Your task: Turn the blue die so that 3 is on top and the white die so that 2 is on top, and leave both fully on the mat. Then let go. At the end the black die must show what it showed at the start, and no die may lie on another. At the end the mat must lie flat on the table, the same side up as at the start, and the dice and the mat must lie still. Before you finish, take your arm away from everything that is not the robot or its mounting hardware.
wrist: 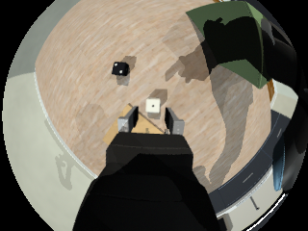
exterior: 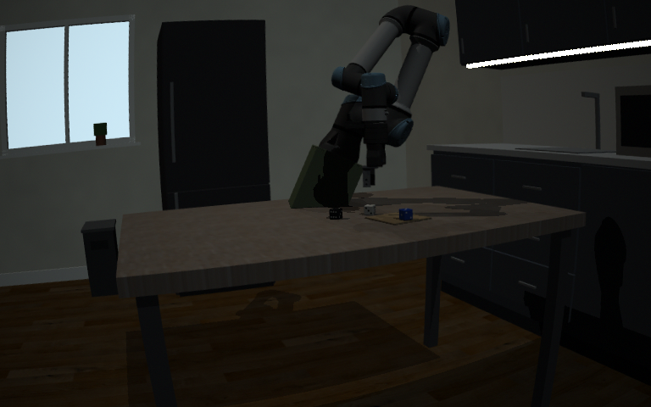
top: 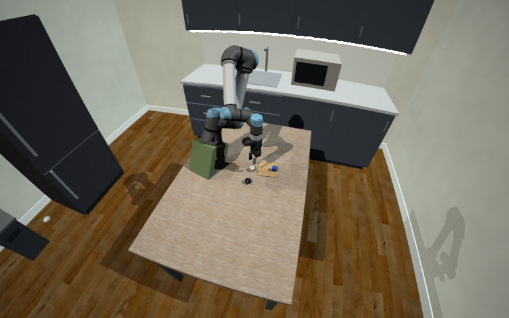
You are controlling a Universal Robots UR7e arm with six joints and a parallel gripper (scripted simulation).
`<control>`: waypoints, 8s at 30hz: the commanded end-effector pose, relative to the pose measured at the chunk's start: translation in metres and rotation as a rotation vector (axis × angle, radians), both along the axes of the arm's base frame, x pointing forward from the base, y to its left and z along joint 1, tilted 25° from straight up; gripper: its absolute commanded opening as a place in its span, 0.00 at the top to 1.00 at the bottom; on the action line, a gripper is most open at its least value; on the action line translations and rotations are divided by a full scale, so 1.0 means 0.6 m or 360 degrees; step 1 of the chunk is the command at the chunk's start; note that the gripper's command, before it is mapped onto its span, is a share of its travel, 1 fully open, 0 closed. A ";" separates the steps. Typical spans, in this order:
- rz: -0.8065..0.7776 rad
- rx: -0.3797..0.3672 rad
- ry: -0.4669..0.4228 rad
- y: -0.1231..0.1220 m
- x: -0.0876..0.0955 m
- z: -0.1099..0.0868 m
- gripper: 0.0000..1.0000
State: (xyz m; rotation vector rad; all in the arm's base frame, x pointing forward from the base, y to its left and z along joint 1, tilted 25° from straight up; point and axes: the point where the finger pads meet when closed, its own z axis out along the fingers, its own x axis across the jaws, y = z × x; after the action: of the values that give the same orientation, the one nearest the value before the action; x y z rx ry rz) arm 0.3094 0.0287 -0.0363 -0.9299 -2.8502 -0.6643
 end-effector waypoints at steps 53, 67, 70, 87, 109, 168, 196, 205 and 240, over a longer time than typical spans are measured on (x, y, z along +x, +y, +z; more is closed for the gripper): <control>0.0000 0.0003 0.0004 0.037 0.003 -0.076 0.13; 0.0000 0.0003 0.0004 0.037 0.003 -0.076 0.13; 0.0000 0.0003 0.0004 0.037 0.003 -0.076 0.13; 0.0000 0.0003 0.0004 0.037 0.003 -0.076 0.13; 0.0000 0.0003 0.0004 0.039 0.001 -0.075 0.13; 0.0000 0.0003 0.0004 0.038 0.002 -0.075 0.13; 0.0000 0.0003 0.0004 0.038 0.003 -0.075 0.13; 0.0000 0.0003 0.0004 0.037 0.004 -0.075 0.13; 0.0000 0.0003 0.0004 0.037 0.004 -0.075 0.13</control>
State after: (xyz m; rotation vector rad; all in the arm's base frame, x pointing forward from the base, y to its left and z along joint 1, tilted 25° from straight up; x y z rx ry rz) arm 0.3106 0.0511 -0.0815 -0.9310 -2.8459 -0.6649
